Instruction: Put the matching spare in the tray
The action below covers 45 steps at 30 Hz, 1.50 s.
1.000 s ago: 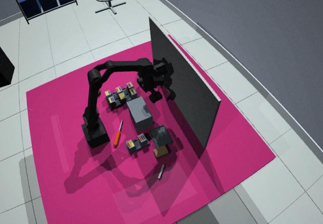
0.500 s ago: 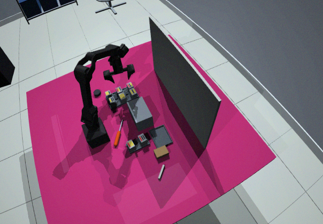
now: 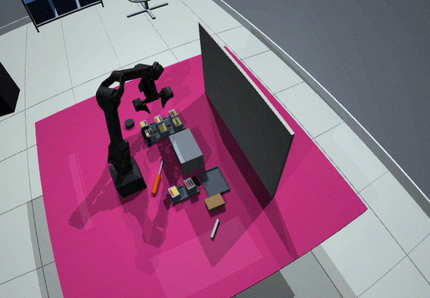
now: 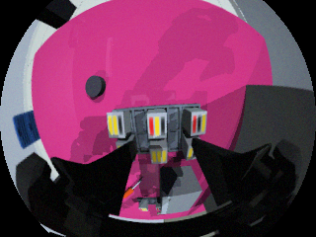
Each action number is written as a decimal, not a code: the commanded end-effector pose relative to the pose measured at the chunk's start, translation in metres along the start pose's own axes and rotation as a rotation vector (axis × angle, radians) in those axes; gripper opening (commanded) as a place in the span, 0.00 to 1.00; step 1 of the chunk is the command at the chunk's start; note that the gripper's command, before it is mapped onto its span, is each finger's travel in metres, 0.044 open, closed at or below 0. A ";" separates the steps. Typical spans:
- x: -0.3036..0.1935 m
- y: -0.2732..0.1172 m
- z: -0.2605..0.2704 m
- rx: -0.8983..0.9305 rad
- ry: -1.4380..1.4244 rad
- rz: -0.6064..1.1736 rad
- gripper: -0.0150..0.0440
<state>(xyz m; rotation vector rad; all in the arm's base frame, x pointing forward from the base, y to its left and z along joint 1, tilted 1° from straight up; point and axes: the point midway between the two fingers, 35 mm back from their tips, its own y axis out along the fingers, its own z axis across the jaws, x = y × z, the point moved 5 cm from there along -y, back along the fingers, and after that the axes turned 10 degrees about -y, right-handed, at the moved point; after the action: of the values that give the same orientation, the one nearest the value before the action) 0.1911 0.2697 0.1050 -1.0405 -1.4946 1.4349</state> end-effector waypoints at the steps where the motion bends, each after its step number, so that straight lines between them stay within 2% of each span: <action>1: 0.000 0.017 0.006 0.013 -0.003 0.010 0.76; 12: 0.000 0.022 0.005 0.013 -0.003 0.010 0.76; 45: 0.000 0.076 0.005 0.013 -0.003 0.010 0.76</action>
<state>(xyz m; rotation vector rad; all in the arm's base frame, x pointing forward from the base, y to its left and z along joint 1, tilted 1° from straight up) 0.1899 0.2712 0.0383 -1.0374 -1.4959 1.4409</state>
